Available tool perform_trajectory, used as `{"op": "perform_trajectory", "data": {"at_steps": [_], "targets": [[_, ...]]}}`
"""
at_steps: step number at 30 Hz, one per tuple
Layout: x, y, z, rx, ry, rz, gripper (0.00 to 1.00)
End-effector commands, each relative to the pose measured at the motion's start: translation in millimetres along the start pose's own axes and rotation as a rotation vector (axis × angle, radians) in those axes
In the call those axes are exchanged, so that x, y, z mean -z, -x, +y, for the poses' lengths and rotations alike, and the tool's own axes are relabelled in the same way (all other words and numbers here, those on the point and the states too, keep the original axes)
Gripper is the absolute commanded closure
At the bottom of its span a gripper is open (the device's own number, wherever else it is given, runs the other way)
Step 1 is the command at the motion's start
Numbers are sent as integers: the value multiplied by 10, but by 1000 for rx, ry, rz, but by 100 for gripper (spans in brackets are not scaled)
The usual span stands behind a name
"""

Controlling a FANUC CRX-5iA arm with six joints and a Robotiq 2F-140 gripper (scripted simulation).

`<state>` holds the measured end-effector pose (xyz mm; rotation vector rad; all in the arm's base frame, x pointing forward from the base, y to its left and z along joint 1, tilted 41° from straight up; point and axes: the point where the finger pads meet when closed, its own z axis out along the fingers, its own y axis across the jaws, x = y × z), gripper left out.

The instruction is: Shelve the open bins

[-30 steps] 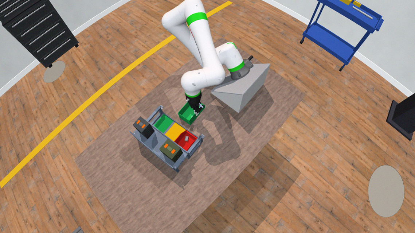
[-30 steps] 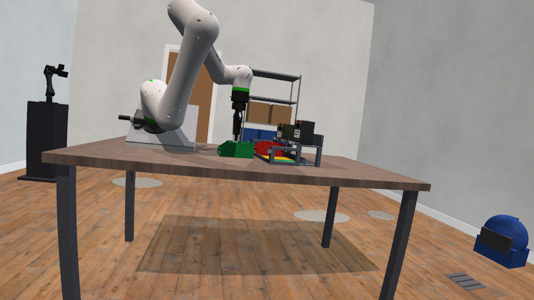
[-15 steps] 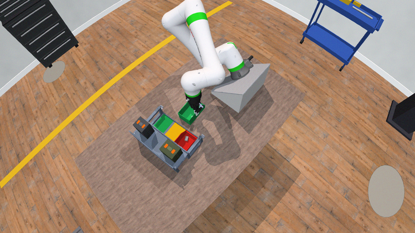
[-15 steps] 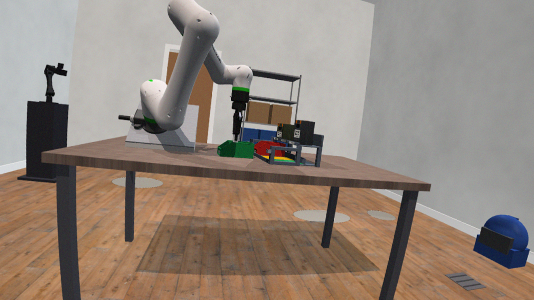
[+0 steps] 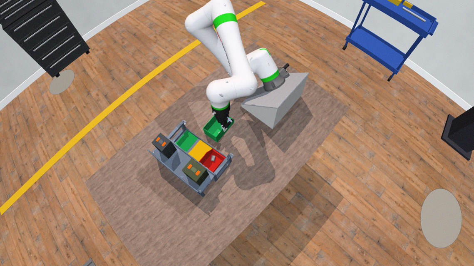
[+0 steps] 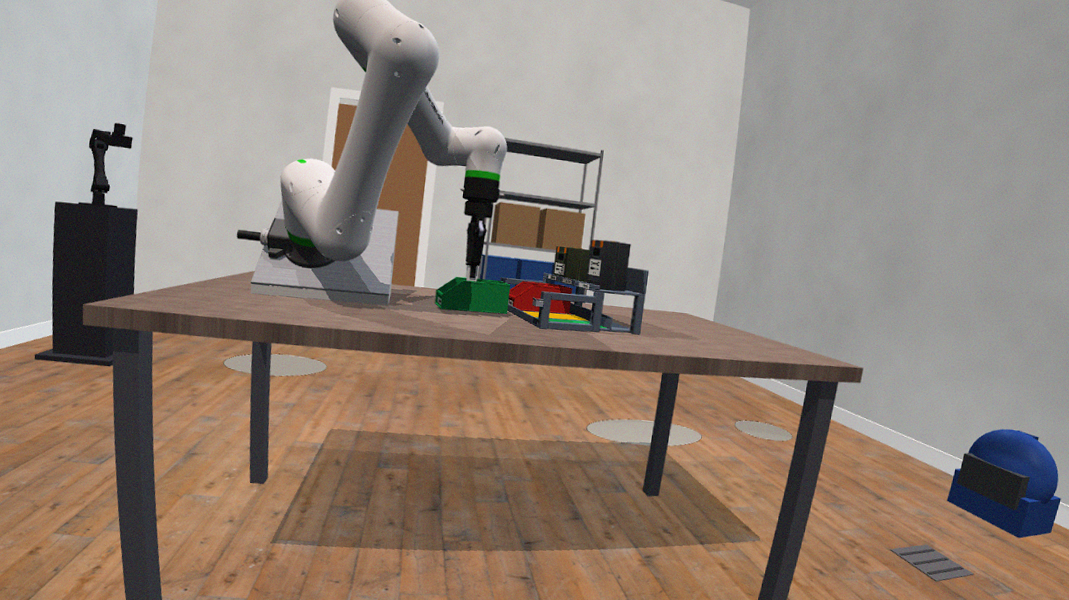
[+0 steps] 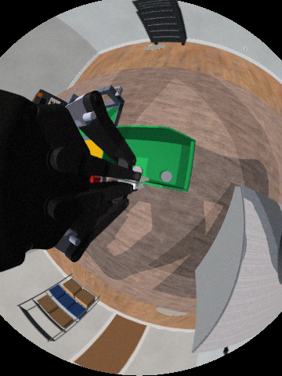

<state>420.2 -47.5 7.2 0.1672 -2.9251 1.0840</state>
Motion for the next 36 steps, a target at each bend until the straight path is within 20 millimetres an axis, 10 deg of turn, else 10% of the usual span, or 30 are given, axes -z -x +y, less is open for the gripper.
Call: {"op": "perform_trajectory", "data": {"at_steps": [1,36], "targets": [[42,1,1,0,0,0,100],[251,1,1,0,0,0,100]]}}
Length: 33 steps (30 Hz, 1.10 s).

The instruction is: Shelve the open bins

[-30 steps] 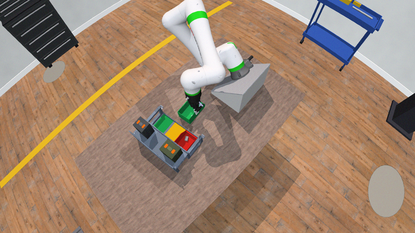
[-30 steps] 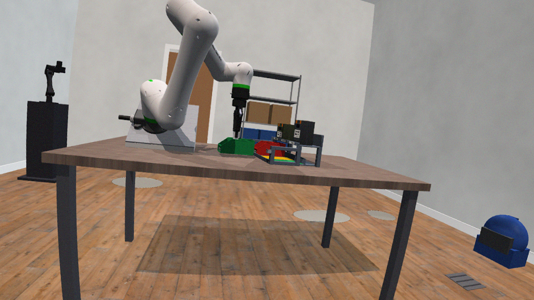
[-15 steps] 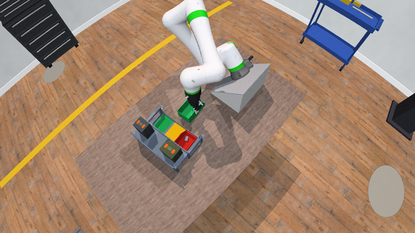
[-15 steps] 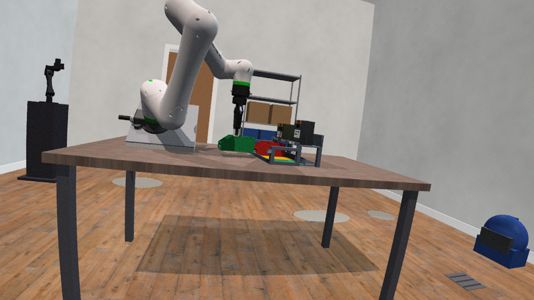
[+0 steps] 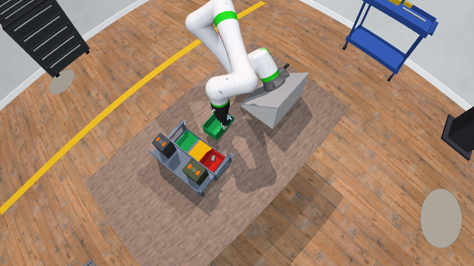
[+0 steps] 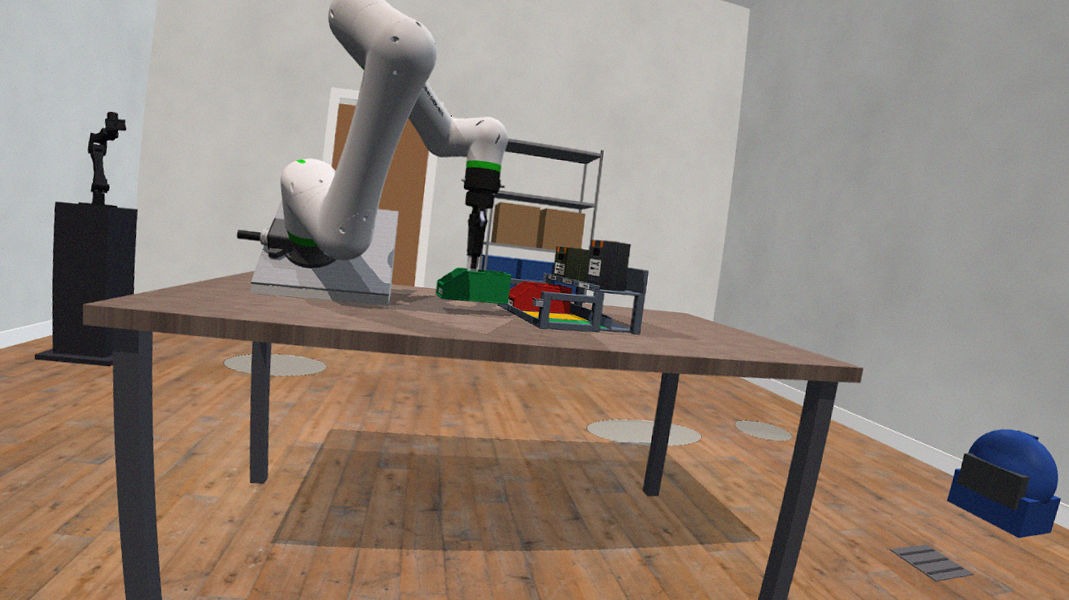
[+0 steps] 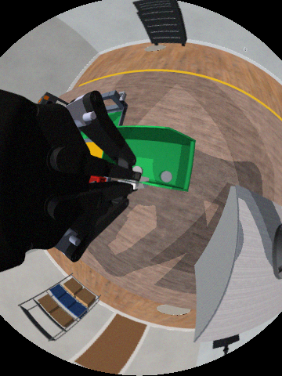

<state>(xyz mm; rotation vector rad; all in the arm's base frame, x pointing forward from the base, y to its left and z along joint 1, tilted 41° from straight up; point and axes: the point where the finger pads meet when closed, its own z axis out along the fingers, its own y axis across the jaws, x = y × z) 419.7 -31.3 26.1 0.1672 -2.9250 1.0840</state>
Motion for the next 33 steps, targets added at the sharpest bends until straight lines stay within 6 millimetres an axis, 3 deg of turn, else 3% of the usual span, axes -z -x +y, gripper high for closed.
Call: {"op": "perform_trajectory", "data": {"at_steps": [1,22,33], "targets": [[3,2,1,0,0,0,100],[2,-2,-42,0,0,-1,100],[-6,-24,-286,-1,0,-1,100]]}}
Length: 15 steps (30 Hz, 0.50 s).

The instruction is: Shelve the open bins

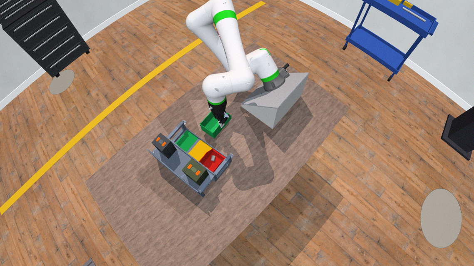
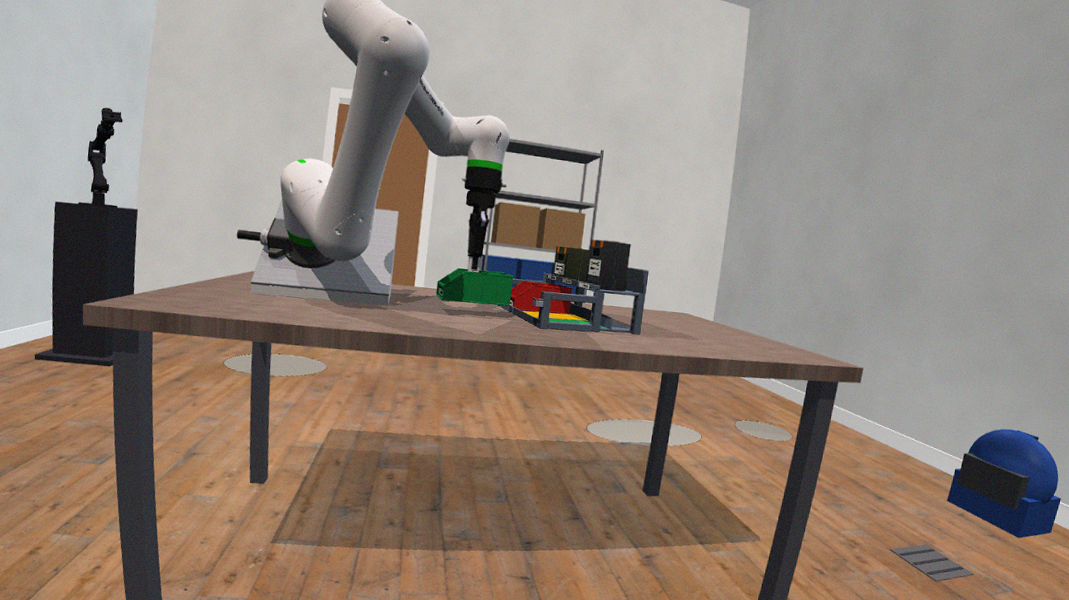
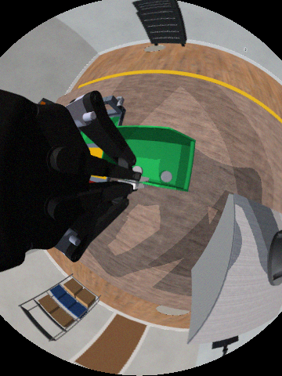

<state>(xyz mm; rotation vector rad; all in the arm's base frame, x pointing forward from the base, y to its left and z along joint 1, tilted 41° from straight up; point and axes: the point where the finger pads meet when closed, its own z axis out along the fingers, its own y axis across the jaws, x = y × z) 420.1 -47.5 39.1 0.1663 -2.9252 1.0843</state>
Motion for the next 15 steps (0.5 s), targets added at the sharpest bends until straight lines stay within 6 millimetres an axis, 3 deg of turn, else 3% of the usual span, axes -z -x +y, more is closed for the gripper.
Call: {"op": "perform_trajectory", "data": {"at_steps": [1,15], "targets": [[-1,-8,-112,0,0,0,100],[-16,-47,-553,-1,0,0,100]]}}
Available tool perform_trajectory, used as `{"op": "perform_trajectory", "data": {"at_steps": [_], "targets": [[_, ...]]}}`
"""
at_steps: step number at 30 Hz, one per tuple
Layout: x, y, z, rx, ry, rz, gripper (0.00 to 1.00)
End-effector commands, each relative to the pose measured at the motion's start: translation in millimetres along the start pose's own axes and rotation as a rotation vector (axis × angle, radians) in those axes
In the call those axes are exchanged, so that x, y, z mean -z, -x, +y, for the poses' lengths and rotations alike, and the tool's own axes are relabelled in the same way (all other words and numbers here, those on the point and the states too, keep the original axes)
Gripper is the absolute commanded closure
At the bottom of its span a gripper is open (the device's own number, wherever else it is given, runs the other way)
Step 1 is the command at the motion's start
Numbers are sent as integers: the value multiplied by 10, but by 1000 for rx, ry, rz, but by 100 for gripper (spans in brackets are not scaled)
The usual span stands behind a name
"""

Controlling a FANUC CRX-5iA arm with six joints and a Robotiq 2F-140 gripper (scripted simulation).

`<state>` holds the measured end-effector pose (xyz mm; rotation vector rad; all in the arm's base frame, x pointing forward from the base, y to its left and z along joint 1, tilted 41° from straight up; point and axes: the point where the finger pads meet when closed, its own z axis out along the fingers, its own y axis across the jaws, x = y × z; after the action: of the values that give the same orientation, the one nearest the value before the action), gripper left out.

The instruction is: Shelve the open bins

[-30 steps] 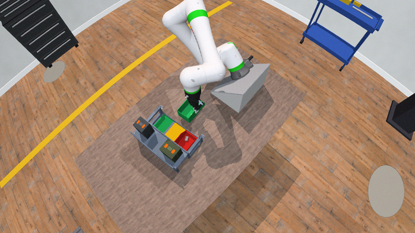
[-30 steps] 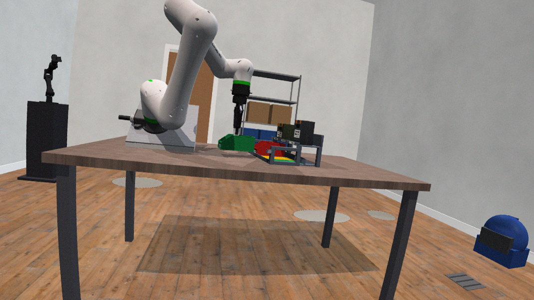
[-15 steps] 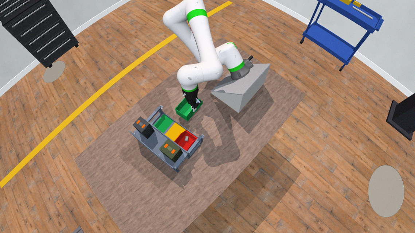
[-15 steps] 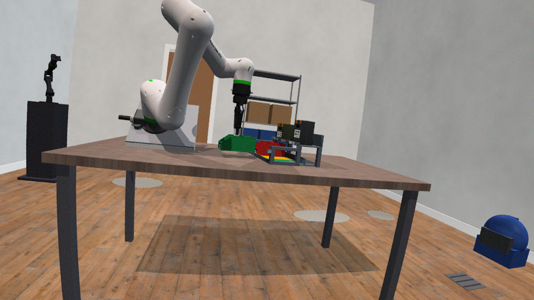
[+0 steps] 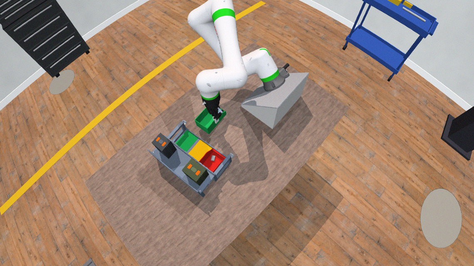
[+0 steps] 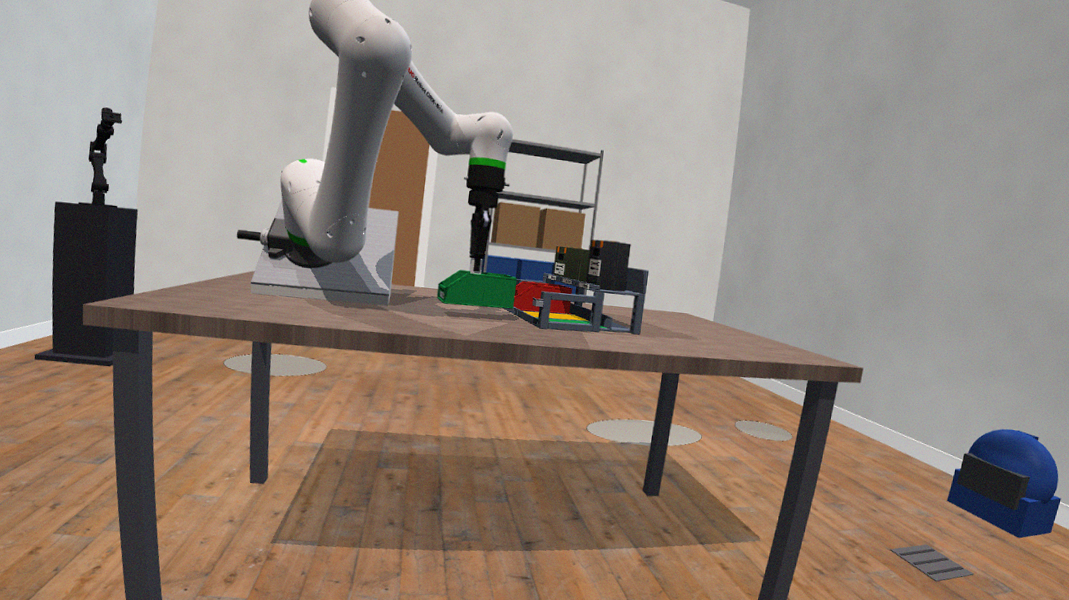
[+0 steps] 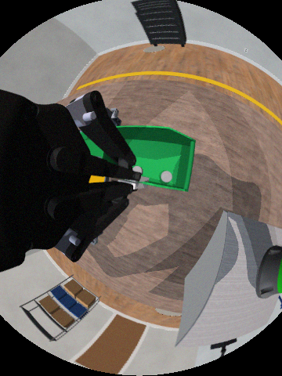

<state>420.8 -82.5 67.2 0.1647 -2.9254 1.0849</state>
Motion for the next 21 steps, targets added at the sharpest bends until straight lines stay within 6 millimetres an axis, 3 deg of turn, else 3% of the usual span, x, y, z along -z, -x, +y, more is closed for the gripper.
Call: {"op": "perform_trajectory", "data": {"at_steps": [1,6,21], "targets": [[-2,-9,-141,0,1,-1,100],[-7,-22,-293,0,1,-1,100],[-14,-38,-481,0,1,-1,100]]}}
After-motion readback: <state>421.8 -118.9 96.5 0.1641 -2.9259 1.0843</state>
